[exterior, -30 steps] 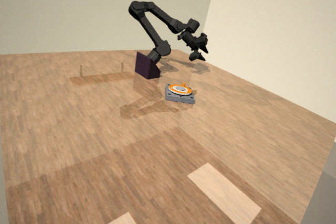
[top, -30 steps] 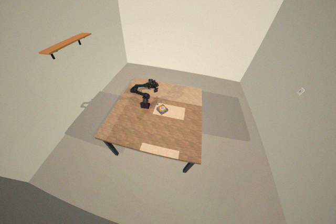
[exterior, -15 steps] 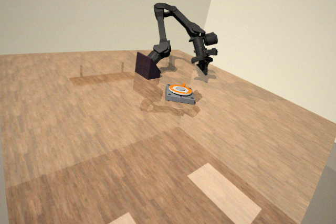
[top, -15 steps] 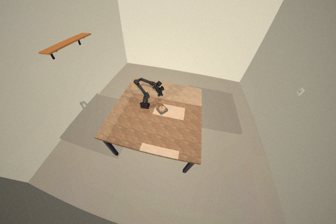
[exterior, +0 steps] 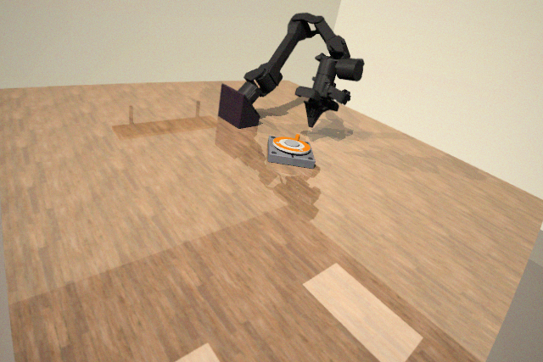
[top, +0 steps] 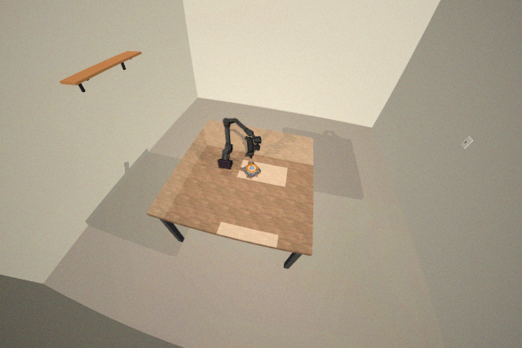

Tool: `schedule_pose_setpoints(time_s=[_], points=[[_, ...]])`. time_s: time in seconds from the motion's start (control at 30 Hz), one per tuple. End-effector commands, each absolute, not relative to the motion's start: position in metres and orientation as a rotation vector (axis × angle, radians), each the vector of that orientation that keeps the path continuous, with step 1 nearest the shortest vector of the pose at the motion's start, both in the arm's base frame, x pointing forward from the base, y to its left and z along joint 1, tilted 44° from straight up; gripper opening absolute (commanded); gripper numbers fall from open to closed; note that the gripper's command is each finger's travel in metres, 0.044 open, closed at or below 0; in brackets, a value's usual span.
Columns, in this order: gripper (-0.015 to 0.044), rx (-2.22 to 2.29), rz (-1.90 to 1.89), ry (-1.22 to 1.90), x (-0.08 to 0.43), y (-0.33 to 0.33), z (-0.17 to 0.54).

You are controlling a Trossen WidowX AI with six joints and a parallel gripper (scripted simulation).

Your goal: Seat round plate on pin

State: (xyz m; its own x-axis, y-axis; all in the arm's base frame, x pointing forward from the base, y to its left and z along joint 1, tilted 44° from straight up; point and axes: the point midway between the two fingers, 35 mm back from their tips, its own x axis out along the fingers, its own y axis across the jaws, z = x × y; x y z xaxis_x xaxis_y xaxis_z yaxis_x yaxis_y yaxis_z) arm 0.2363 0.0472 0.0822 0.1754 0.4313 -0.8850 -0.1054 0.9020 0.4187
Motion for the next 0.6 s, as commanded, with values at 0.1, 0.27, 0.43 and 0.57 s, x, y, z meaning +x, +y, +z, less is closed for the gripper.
schedule_pose_setpoints(time_s=[0.1, 0.27, 0.43, 0.57], points=[[0.0000, 0.473, 0.500, 1.497, 0.231, 0.001, 0.059], [0.0000, 0.599, 0.565, 1.508, 0.228, -0.019, 0.052], [0.0000, 0.626, 0.578, 1.506, 0.227, -0.023, 0.051], [0.0000, 0.626, 0.577, 1.506, 0.228, -0.019, 0.046]])
